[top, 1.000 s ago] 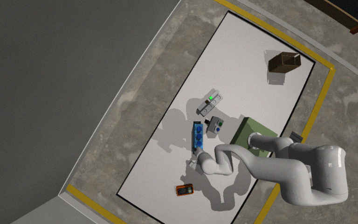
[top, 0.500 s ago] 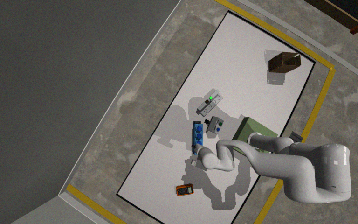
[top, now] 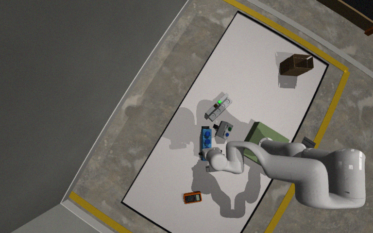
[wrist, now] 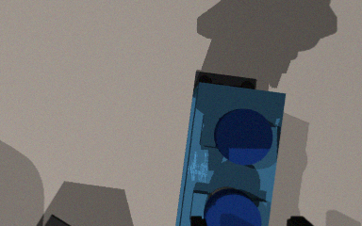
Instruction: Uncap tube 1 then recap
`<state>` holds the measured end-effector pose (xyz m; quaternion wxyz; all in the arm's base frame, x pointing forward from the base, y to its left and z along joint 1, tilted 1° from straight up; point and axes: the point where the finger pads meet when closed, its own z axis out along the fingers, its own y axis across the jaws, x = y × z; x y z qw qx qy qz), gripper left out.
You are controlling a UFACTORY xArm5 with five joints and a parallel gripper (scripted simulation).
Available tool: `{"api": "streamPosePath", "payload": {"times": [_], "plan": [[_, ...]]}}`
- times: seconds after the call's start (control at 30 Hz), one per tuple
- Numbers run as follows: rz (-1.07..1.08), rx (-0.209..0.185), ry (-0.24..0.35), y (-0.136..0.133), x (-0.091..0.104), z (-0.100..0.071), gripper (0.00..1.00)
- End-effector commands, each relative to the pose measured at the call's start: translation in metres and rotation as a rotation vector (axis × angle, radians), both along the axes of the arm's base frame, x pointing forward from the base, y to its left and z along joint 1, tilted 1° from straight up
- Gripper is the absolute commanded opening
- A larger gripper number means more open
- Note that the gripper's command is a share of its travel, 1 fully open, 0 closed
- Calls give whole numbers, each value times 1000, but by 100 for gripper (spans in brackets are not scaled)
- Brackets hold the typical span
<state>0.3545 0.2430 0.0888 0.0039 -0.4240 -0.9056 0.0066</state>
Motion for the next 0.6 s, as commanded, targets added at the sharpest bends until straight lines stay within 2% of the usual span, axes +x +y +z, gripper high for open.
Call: {"api": "streamPosePath", "payload": {"times": [0.0, 0.27, 0.57], "plan": [[115, -2, -6, 0, 1, 1, 46], [115, -2, -6, 0, 1, -8, 46], [115, -2, -6, 0, 1, -34, 46]]}}
